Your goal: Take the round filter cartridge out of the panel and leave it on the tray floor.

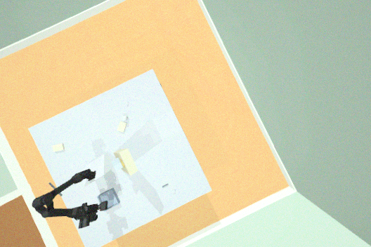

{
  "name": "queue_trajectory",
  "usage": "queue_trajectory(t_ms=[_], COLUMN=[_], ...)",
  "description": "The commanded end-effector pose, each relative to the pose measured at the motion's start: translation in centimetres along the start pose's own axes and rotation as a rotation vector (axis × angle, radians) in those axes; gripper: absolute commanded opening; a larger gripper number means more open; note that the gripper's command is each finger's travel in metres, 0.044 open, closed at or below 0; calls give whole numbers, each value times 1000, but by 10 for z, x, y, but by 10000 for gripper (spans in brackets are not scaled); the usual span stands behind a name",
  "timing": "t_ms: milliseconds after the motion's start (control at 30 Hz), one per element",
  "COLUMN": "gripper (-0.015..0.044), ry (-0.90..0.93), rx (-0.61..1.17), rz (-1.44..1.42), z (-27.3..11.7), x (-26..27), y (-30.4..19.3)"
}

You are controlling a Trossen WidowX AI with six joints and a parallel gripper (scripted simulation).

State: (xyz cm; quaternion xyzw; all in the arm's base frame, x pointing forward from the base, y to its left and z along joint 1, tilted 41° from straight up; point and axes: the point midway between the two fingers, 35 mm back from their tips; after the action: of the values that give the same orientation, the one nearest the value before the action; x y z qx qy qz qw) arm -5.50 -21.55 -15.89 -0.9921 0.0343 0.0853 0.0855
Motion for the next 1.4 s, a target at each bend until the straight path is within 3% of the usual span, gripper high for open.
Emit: queue_trajectory(t_ms=[0, 633, 1167, 1367], gripper=[0, 0, 420, 440], ry=[-9, -11, -4, -4], rx=[0, 2, 9, 9], rz=[13, 13, 18, 18], z=[10, 65, 61, 54], x=[-2, 0, 1, 0], y=[-5, -39, -38, -32])
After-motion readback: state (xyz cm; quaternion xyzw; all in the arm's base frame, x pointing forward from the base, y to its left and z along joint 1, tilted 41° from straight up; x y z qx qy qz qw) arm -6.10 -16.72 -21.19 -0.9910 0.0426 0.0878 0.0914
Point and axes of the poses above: the point midway between the two fingers, 35 mm back from their tips, its own z axis out along the fingers, its own x axis across the jaws, y = z × x, and after that the axes turned 4 degrees about -z, right-handed
